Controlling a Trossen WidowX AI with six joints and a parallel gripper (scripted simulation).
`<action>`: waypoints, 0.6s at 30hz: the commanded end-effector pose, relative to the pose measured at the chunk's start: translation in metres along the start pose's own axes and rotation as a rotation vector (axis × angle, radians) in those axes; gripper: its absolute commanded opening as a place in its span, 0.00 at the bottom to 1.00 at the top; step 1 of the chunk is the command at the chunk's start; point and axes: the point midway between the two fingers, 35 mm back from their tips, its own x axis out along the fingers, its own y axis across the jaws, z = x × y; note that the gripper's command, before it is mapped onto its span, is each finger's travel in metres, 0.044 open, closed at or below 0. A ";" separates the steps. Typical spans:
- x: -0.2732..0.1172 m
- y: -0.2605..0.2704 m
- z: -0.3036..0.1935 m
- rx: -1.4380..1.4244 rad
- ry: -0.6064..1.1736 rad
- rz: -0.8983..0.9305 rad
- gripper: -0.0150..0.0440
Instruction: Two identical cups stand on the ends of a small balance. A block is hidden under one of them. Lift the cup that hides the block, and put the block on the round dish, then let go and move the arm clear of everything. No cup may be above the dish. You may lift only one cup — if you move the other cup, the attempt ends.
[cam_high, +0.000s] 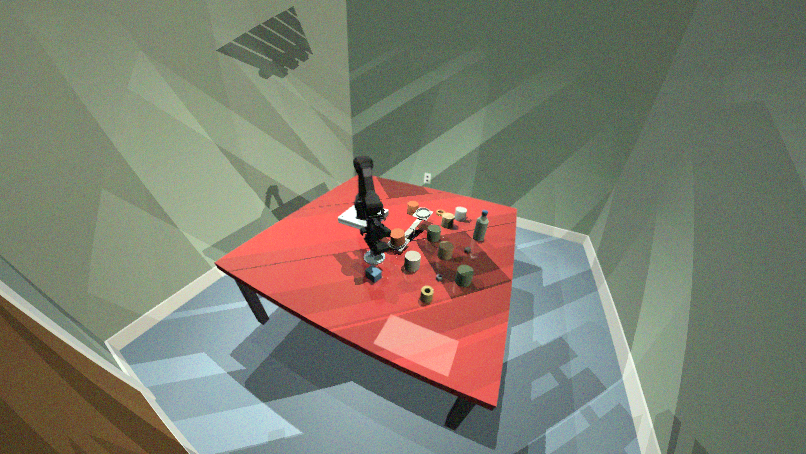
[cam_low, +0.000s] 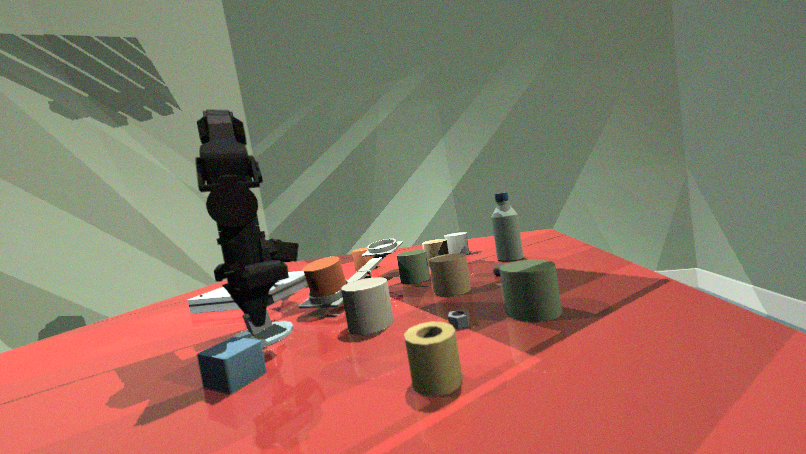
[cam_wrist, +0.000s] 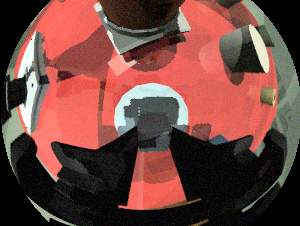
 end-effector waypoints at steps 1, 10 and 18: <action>0.006 0.000 0.000 -0.005 0.001 -0.001 0.25; 0.007 0.001 0.000 0.000 -0.001 0.004 0.52; 0.007 0.001 0.000 0.000 -0.001 0.004 0.88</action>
